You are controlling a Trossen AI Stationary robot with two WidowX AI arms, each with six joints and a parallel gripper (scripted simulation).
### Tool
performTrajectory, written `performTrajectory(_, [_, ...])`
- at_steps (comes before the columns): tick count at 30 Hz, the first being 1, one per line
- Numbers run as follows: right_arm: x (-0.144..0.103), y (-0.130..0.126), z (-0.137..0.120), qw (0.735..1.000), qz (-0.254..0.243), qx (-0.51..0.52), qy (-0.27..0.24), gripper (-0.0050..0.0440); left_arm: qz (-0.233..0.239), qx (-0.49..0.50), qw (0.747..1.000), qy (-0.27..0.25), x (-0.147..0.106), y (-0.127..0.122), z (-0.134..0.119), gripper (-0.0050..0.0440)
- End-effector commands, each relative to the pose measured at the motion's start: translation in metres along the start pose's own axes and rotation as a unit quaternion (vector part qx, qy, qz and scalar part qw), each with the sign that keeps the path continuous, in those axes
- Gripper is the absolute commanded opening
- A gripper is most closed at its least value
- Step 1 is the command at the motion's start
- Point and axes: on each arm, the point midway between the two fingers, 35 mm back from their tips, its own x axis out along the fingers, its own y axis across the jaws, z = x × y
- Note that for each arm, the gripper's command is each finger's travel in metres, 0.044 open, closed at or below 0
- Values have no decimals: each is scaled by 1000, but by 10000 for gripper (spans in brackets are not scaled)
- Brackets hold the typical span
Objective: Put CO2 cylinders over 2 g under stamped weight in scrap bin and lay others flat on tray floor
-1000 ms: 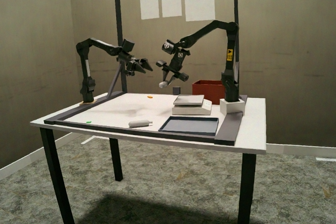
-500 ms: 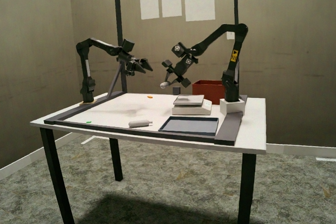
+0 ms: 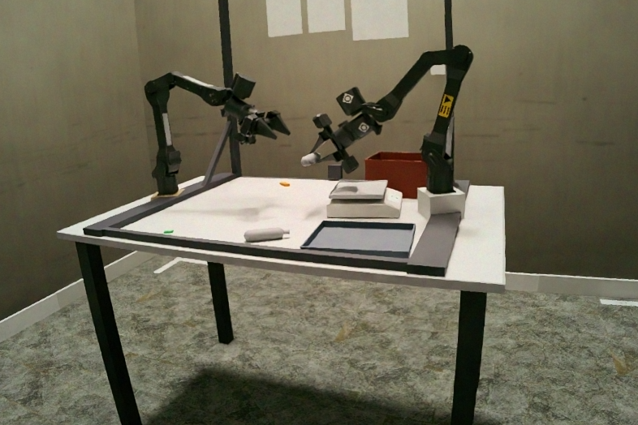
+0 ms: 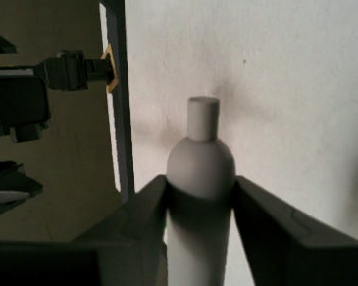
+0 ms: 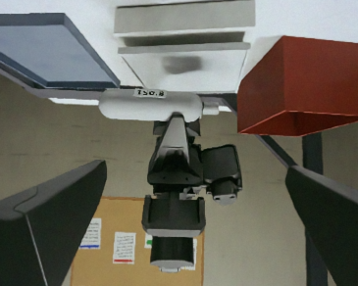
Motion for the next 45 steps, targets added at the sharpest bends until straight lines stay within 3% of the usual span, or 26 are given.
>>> performTrajectory(1, [-6,0,-11,1000,0,1,15,440,37,2,999,0,3,0,1,-50])
performTrajectory(10, [-6,0,-11,1000,0,1,15,440,80,2,997,0,6,2,1,-50])
performTrajectory(11, [-6,0,-11,1000,0,1,15,440,105,1,994,0,5,11,1,-50])
performTrajectory(16, [-6,0,-11,1000,0,1,15,440,114,2,993,0,10,0,1,-50])
performTrajectory(27, [-6,0,-11,1000,0,1,15,440,166,1,986,0,12,7,1,-50])
performTrajectory(28, [-6,0,-11,1000,0,1,15,440,190,1,982,0,10,15,1,-50])
performTrajectory(35, [-6,0,-11,1000,0,1,15,440,235,0,972,0,6,24,1,-50])
performTrajectory(38, [-6,0,-11,1000,0,1,15,440,277,-1,961,0,-1,42,1,-50])
performTrajectory(45, [-6,0,-11,1000,0,1,15,440,285,-1,959,0,-3,45,1,-50])
